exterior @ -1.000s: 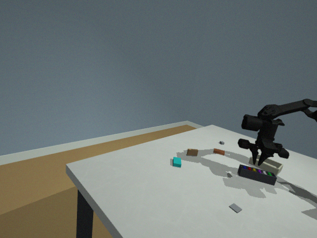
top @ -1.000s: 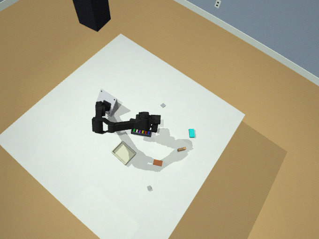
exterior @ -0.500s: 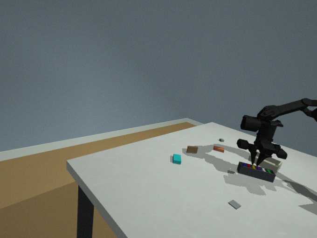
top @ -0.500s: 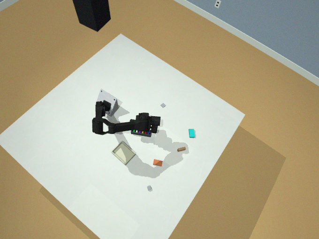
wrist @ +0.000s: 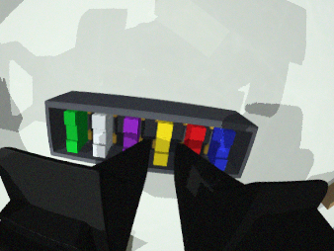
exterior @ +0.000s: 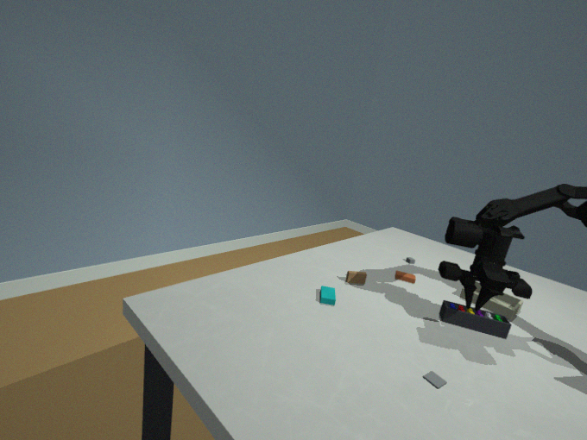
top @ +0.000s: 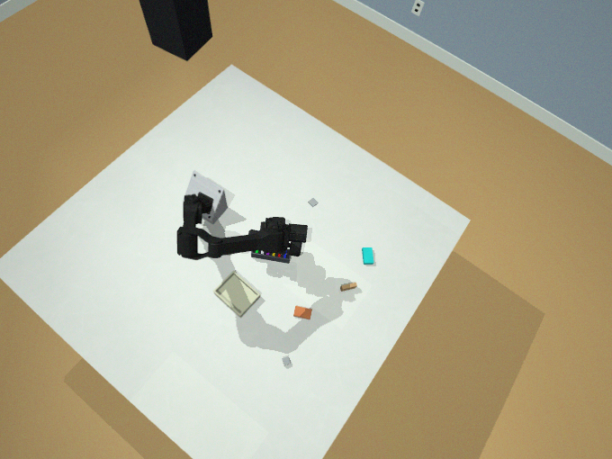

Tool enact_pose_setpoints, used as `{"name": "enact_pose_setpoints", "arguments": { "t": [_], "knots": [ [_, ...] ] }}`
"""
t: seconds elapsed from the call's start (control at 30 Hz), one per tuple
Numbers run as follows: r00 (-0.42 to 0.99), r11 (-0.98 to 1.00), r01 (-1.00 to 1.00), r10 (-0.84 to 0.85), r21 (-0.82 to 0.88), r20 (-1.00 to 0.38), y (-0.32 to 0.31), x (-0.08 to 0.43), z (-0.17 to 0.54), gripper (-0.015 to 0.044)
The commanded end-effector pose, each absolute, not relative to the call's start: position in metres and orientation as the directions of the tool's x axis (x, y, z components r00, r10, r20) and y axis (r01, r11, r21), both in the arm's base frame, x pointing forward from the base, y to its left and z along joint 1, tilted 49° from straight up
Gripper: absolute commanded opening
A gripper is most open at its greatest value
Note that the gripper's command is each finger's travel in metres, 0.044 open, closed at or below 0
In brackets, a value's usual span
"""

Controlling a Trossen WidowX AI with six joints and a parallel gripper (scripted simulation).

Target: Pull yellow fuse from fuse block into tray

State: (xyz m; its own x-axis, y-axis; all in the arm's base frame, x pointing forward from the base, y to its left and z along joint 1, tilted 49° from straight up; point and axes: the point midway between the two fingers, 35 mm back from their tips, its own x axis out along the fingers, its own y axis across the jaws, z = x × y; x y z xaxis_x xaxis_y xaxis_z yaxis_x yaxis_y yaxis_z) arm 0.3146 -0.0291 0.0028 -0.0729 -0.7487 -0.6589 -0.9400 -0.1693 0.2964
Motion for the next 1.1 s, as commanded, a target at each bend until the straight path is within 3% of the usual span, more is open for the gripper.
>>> {"name": "enact_pose_setpoints", "arguments": {
  "t": [0.0,0.53,0.9,1.07],
  "knots": [
    [-0.071,-0.174,-0.938,-0.751,0.301,-0.656,-0.0304,0.3146,0.0022,0.0074],
    [-0.071,-0.173,-0.938,-0.752,0.301,-0.656,-0.0373,0.3139,-0.0037,0.0074],
    [-0.071,-0.169,-0.941,-0.749,0.294,-0.659,-0.0361,0.3146,-0.0031,0.0001],
    [-0.071,-0.170,-0.941,-0.749,0.294,-0.659,-0.0356,0.3147,-0.0027,0.0000]
  ]
}}
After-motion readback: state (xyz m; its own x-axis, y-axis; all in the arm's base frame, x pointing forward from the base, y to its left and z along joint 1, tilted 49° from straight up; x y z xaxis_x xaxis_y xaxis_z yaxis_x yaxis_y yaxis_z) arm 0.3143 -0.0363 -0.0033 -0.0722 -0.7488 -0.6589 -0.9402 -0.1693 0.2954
